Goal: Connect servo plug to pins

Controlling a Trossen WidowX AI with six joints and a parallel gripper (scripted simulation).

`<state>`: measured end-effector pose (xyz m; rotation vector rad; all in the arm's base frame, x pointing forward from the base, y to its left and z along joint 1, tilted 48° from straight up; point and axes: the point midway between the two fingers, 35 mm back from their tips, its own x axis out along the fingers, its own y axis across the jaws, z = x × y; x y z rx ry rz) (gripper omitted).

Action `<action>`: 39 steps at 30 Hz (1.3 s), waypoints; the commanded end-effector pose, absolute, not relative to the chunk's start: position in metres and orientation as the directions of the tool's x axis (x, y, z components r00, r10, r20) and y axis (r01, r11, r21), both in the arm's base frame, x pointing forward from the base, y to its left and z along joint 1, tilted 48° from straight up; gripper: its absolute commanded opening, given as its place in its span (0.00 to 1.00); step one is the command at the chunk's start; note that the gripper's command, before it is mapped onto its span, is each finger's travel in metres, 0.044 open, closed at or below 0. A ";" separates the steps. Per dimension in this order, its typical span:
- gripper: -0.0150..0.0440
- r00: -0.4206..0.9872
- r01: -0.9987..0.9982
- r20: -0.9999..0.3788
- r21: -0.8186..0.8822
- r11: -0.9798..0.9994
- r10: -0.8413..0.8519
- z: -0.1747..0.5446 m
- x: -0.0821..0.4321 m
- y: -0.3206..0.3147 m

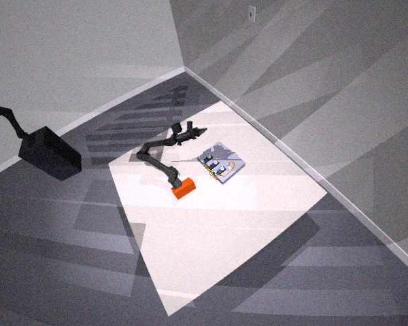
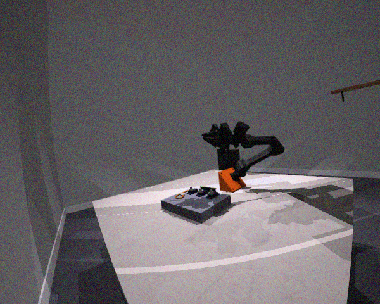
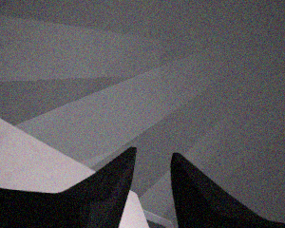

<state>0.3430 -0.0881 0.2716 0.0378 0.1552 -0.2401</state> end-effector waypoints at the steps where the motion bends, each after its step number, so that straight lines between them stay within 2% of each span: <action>1: 0.45 0.977 0.187 -0.107 0.008 0.982 -0.185 0.284 0.339 -0.066; 11: 0.45 0.999 0.024 0.040 0.001 1.000 -0.024 0.323 0.319 -0.008; 14: 0.45 0.999 0.000 0.036 0.014 1.000 0.000 0.324 0.320 -0.001; 27: 0.45 0.975 -0.012 -0.215 0.202 0.979 0.056 0.288 0.361 -0.001; 39: 0.45 0.887 0.074 -0.446 0.392 0.917 0.119 0.244 0.394 -0.002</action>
